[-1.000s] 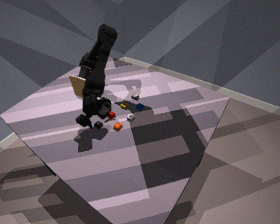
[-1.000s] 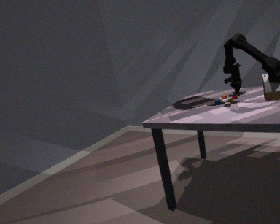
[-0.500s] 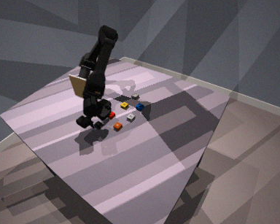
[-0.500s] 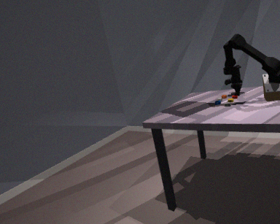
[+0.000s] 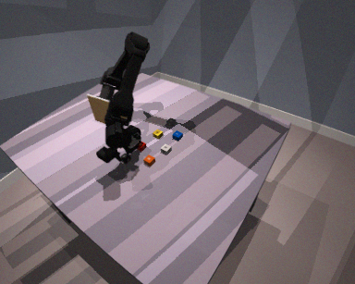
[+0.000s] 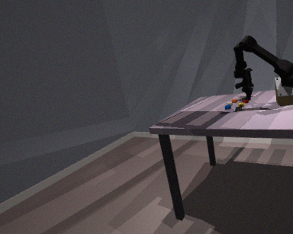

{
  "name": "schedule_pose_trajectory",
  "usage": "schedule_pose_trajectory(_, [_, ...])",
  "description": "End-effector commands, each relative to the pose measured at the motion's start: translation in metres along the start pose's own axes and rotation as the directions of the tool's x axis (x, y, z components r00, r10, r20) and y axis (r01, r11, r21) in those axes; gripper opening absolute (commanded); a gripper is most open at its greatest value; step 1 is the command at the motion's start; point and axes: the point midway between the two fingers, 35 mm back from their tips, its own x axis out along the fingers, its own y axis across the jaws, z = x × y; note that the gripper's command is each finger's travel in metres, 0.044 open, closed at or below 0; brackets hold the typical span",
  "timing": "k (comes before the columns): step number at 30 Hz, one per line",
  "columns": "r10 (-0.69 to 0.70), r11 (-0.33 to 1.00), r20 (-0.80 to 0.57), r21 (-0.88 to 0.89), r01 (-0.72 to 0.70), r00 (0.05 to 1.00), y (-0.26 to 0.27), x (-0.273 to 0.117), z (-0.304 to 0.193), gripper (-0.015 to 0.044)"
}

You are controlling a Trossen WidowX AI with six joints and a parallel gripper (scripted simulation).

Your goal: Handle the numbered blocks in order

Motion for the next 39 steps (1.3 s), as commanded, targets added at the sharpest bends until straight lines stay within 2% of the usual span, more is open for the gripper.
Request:
schedule_pose_trajectory(1, [0.002,1.0,0.002,0.006,-0.002,1.0,0.0,0.0,0.0,0.012])
schedule_pose_trajectory(39, [0.0,1.0,0.002,0.009,0.0,1.0,0.0,-0.011,0.0,0.012])
